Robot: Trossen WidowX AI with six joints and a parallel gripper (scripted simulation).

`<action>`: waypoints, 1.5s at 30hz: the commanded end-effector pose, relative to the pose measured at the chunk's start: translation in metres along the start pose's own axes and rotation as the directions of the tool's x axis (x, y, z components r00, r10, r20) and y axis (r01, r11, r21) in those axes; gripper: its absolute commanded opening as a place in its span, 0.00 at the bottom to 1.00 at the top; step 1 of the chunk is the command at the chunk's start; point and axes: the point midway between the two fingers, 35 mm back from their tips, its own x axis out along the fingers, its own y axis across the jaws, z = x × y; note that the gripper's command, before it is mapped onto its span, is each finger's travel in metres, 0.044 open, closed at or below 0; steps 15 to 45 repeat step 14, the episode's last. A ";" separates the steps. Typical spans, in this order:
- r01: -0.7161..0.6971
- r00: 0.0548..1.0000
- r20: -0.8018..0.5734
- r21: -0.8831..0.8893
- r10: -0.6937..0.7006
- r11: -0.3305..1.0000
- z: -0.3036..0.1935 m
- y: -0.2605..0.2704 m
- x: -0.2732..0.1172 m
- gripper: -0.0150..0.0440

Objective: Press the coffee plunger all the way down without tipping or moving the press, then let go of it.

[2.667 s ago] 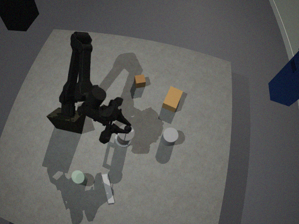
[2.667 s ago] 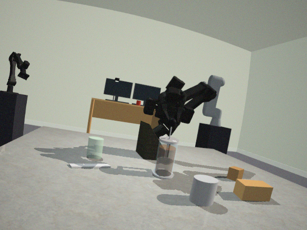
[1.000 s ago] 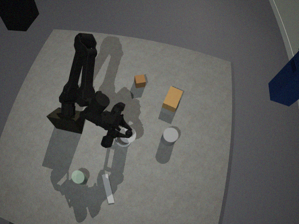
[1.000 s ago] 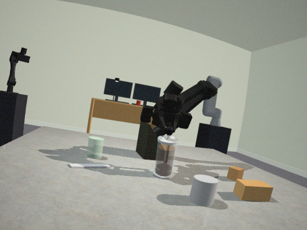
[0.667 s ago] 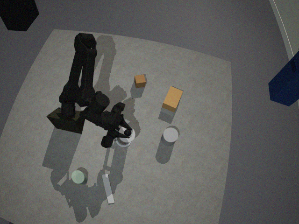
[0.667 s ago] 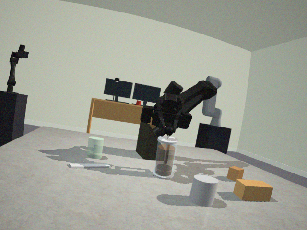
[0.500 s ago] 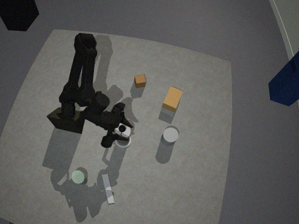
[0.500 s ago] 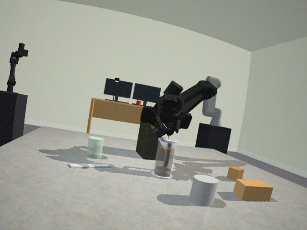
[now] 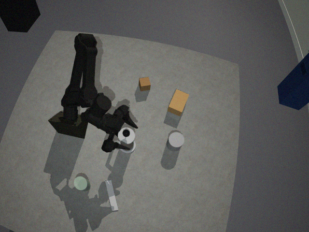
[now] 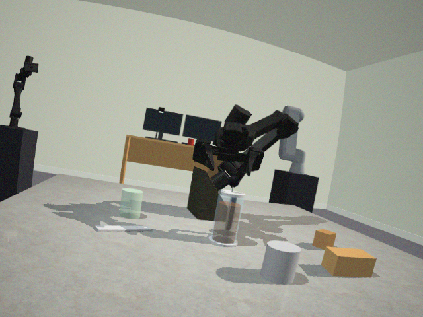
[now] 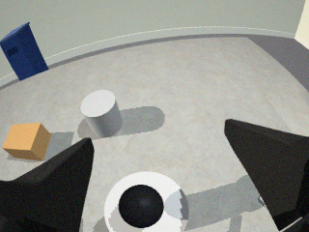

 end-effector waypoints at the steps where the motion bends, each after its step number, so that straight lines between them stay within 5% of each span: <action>1: -0.001 1.000 -0.006 -0.019 0.001 1.000 0.017 0.002 -0.015 1.00; 8: -0.024 0.999 -0.027 -0.025 0.023 0.999 0.036 0.018 -0.055 1.00; 45: -0.024 0.999 -0.027 -0.025 0.023 0.999 0.036 0.018 -0.055 1.00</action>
